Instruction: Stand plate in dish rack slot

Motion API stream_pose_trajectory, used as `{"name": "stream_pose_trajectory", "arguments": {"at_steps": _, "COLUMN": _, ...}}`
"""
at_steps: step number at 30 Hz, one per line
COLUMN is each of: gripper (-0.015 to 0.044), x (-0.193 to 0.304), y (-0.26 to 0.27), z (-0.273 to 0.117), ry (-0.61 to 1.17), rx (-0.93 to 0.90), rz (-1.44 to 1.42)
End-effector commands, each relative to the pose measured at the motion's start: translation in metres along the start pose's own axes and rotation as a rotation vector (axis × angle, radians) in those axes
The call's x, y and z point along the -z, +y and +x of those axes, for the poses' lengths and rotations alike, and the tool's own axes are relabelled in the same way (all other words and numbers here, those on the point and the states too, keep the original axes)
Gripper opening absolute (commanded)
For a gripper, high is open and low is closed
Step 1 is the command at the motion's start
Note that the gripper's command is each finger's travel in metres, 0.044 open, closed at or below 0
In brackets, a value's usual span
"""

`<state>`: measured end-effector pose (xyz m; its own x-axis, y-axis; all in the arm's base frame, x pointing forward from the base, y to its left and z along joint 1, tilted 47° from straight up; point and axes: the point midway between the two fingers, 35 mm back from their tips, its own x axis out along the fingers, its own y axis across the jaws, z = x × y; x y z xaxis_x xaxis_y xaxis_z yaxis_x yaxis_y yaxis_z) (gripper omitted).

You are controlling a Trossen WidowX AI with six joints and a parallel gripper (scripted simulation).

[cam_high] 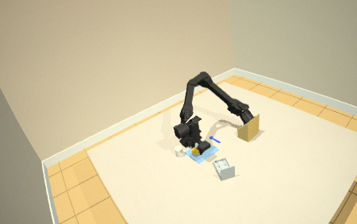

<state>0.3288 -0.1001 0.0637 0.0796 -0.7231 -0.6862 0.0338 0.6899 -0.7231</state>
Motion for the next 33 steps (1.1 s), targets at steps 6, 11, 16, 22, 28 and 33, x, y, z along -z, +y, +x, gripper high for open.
{"name": "stream_pose_trajectory", "arguments": {"at_steps": 6, "gripper": 0.0179, "x": -0.002, "y": 0.001, "z": -0.007, "ry": -0.003, "rx": -0.001, "rz": -0.005}}
{"name": "stream_pose_trajectory", "arguments": {"at_steps": 11, "gripper": 0.0048, "x": -0.008, "y": 0.004, "z": -0.032, "ry": -0.008, "rx": -0.01, "rz": -0.009}}
{"name": "stream_pose_trajectory", "arguments": {"at_steps": 16, "gripper": 0.0, "x": -0.012, "y": 0.006, "z": -0.057, "ry": -0.012, "rx": -0.016, "rz": -0.014}}
{"name": "stream_pose_trajectory", "arguments": {"at_steps": 22, "gripper": 0.0, "x": -0.014, "y": 0.008, "z": -0.087, "ry": -0.016, "rx": -0.02, "rz": -0.02}}
{"name": "stream_pose_trajectory", "arguments": {"at_steps": 28, "gripper": 0.0, "x": -0.015, "y": 0.009, "z": -0.114, "ry": -0.019, "rx": -0.019, "rz": -0.024}}
{"name": "stream_pose_trajectory", "arguments": {"at_steps": 33, "gripper": 0.0, "x": -0.015, "y": 0.009, "z": -0.135, "ry": -0.022, "rx": -0.017, "rz": -0.028}}
